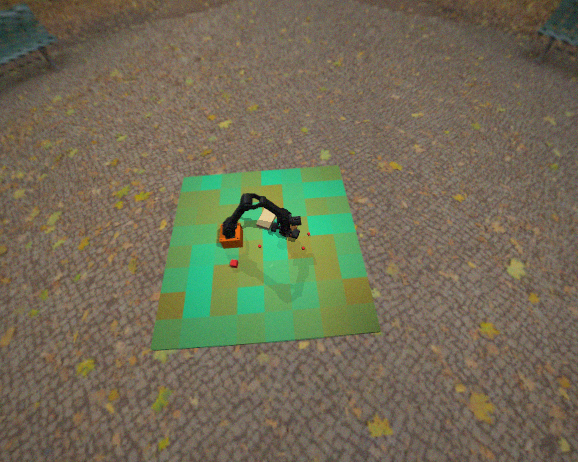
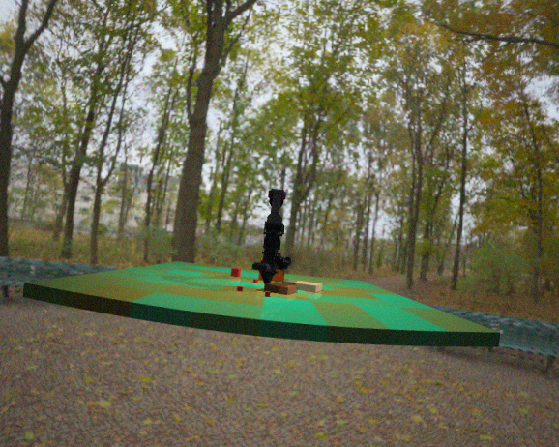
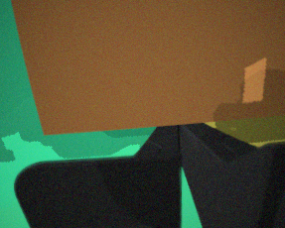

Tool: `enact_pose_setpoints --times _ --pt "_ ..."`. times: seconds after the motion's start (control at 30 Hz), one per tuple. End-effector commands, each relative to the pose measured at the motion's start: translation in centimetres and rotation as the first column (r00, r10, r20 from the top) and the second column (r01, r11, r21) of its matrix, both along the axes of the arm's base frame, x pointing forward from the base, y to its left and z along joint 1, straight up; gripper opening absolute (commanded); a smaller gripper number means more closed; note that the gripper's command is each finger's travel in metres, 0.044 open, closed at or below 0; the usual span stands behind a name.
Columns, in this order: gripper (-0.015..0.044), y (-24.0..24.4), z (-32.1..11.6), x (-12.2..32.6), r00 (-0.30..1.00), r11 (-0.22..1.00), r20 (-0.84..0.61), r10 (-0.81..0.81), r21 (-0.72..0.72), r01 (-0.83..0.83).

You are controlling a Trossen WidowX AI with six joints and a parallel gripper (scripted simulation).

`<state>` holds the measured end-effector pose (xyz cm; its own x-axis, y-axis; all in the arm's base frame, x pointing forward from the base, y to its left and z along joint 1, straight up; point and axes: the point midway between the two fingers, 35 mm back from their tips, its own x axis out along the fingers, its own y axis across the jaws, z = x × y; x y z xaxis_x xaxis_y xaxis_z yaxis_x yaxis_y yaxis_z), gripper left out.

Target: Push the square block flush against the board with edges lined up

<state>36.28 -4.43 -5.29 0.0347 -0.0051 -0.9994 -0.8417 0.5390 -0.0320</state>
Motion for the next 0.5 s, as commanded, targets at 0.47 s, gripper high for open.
enact_pose_setpoints --times 0.47 --pt "0.0000 -1.4 -0.2 -0.9 1.000 1.000 -0.005 -0.001 0.004 0.001"
